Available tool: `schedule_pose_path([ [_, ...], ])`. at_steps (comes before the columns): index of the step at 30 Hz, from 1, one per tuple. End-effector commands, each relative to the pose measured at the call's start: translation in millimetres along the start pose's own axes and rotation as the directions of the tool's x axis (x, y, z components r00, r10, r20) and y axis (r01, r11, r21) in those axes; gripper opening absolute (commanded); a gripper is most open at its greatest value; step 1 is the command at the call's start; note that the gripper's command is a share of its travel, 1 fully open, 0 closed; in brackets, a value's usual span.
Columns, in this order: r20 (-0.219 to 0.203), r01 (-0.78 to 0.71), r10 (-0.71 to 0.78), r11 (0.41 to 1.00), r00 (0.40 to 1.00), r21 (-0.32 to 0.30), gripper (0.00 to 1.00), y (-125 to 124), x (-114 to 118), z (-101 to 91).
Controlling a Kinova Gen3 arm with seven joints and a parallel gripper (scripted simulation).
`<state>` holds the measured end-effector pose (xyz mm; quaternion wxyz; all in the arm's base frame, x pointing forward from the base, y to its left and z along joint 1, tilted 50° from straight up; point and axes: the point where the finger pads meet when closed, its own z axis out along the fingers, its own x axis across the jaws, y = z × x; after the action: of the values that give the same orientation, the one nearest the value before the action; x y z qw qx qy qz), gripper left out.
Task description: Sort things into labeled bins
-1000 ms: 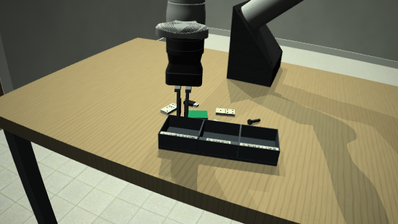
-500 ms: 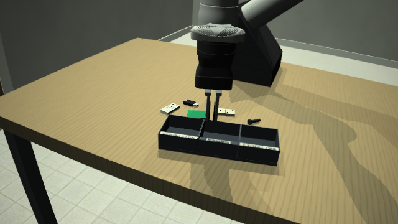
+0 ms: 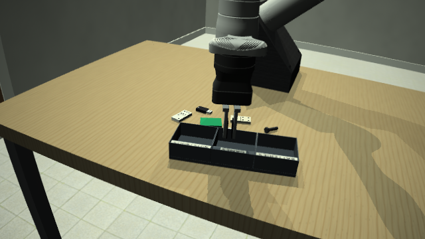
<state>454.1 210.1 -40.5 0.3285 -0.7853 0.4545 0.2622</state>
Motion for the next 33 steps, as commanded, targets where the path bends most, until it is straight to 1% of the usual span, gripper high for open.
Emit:
schedule_pose_path([
  [1, 0.002, -0.001, 0.001, 1.000, 1.000, -0.007, 0.31, 2, 0, 9.0],
  [4, 0.002, -0.001, 0.001, 1.000, 1.000, -0.007, 0.31, 2, 0, 11.7],
  [13, 0.002, -0.001, 0.001, 1.000, 1.000, -0.007, 0.31, 3, -1, 34.8],
  [33, 0.002, -0.001, 0.001, 1.000, 1.000, -0.007, 0.31, 3, -1, 34.7],
])
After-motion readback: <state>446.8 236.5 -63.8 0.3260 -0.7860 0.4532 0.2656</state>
